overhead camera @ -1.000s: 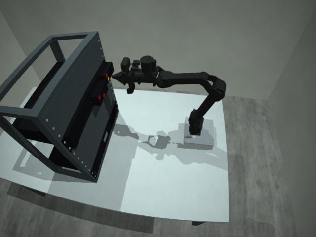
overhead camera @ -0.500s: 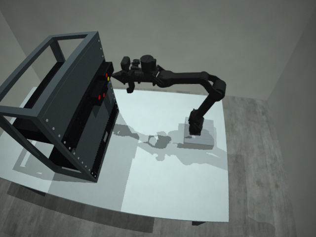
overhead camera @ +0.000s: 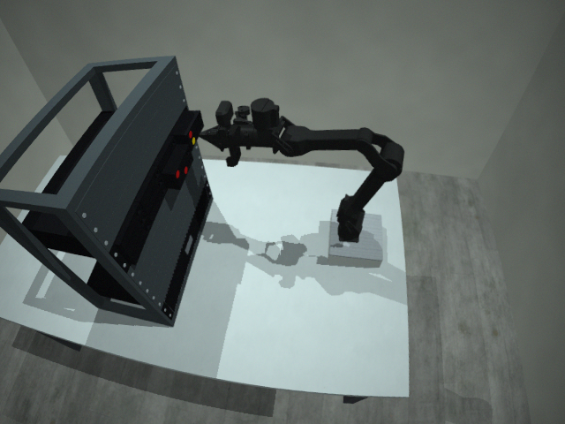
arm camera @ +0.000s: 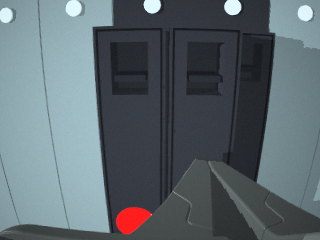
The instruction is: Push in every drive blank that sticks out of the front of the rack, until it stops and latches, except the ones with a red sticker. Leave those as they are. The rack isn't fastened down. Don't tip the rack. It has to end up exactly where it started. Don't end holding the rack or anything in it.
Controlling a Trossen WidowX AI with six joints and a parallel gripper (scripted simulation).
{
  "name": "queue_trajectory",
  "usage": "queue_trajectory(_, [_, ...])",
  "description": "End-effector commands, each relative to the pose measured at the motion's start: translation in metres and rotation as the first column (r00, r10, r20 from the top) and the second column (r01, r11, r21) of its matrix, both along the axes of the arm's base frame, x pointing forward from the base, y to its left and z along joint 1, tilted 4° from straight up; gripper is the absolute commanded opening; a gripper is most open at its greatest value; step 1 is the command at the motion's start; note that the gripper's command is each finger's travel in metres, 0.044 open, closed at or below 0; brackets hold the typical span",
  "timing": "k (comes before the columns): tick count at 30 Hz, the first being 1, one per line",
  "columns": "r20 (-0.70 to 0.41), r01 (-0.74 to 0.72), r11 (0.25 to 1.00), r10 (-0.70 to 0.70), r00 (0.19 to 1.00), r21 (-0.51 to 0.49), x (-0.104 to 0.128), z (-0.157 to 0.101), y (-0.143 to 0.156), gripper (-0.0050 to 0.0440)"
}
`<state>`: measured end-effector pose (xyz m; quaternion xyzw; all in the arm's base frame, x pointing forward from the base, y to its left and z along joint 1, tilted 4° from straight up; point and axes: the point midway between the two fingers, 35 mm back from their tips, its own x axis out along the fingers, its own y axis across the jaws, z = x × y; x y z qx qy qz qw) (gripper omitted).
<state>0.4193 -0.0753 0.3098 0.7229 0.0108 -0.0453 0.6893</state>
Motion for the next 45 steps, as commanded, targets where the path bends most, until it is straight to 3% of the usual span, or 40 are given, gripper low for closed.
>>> queue_trajectory(1, [0.024,0.001,1.000,-0.001,1.000,-0.006,0.0037,0.0109,0.0001,0.0000])
queue_trajectory(45, [0.024,0.001,1.000,-0.001,1.000,-0.006,0.0117,0.0113,-0.0003,0.0000])
